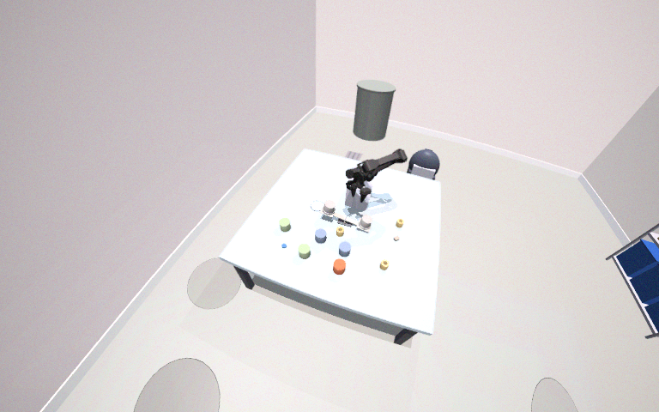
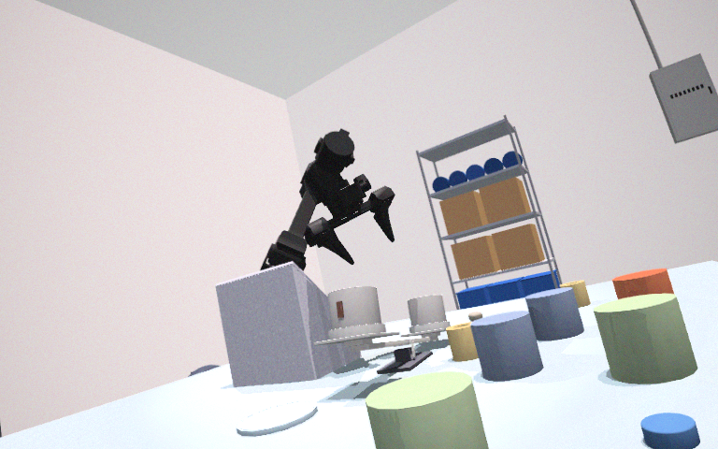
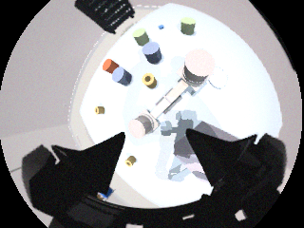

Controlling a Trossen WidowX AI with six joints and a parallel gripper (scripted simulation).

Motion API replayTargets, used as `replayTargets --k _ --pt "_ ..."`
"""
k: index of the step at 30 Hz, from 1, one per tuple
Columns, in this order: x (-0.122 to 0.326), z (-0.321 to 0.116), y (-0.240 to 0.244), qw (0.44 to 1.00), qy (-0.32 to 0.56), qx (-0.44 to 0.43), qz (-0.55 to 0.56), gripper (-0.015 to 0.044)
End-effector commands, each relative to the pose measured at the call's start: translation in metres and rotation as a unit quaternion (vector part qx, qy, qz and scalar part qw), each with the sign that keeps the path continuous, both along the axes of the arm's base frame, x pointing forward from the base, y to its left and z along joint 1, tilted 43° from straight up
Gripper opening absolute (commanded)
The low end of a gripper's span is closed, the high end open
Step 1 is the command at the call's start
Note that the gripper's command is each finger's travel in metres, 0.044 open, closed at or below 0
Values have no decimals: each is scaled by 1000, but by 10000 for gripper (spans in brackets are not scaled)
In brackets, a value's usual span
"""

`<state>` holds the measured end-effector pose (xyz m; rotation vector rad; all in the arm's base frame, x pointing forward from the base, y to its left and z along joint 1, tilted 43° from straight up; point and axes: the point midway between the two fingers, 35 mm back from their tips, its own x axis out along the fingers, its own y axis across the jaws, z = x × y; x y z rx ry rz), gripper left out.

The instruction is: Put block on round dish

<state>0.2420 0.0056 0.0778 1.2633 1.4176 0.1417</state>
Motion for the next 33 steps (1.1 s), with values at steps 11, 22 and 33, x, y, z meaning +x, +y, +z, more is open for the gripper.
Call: replayTargets --k 11,22,33 --pt "26 3 59 972 224 12 -75 440" --pt "35 8 114 915 371 -8 -156 440" --pt "35 8 123 906 388 -12 -168 440"
